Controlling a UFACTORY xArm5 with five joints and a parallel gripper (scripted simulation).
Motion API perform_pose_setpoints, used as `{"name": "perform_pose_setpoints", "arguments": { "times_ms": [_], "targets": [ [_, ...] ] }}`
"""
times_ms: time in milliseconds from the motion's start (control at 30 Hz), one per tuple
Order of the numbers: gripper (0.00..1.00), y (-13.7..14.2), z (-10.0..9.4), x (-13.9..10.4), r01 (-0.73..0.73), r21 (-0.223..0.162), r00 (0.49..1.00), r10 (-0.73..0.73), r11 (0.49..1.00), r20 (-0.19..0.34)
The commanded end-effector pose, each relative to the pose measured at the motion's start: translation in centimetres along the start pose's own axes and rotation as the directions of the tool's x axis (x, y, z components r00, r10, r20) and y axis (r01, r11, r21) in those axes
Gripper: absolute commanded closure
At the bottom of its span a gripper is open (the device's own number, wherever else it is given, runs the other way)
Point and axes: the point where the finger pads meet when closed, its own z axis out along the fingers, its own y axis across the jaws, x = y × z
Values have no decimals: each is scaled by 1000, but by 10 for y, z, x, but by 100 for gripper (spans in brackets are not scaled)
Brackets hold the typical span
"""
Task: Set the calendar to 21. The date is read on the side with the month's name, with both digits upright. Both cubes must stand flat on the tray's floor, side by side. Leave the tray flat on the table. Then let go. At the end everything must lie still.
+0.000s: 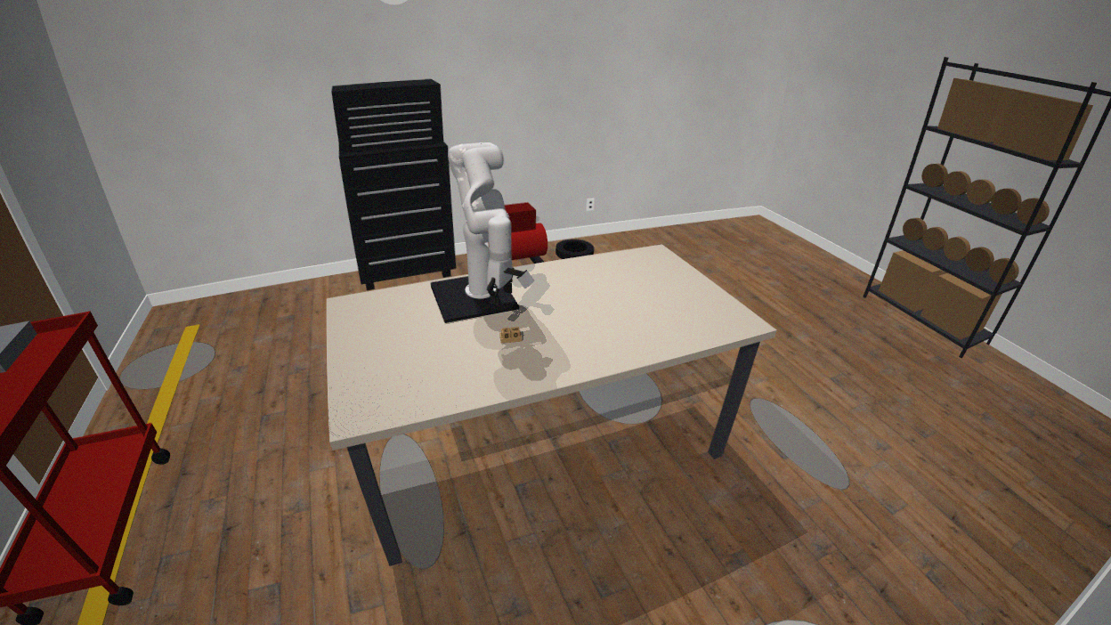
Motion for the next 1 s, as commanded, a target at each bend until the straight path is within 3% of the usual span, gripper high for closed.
{"name": "perform_pose_setpoints", "arguments": {
  "times_ms": [0, 200, 367, 433, 533, 700, 867, 967],
  "targets": [
    [0, -4, 0, -6, 149, -5, 989, -149, 989, -4],
    [0, -11, 3, -18, 381, -6, 925, -381, 925, -2],
    [0, -17, 5, -26, 553, -6, 833, -554, 833, -1],
    [0, -17, 5, -26, 553, -6, 833, -554, 833, -1],
    [0, -22, 8, -33, 674, -6, 739, -674, 739, 0],
    [0, -26, 11, -39, 780, -6, 626, -780, 626, 1],
    [0, -32, 16, -48, 893, -6, 451, -893, 451, 3],
    [0, -33, 17, -50, 912, -6, 410, -912, 410, 3]
  ]
}}
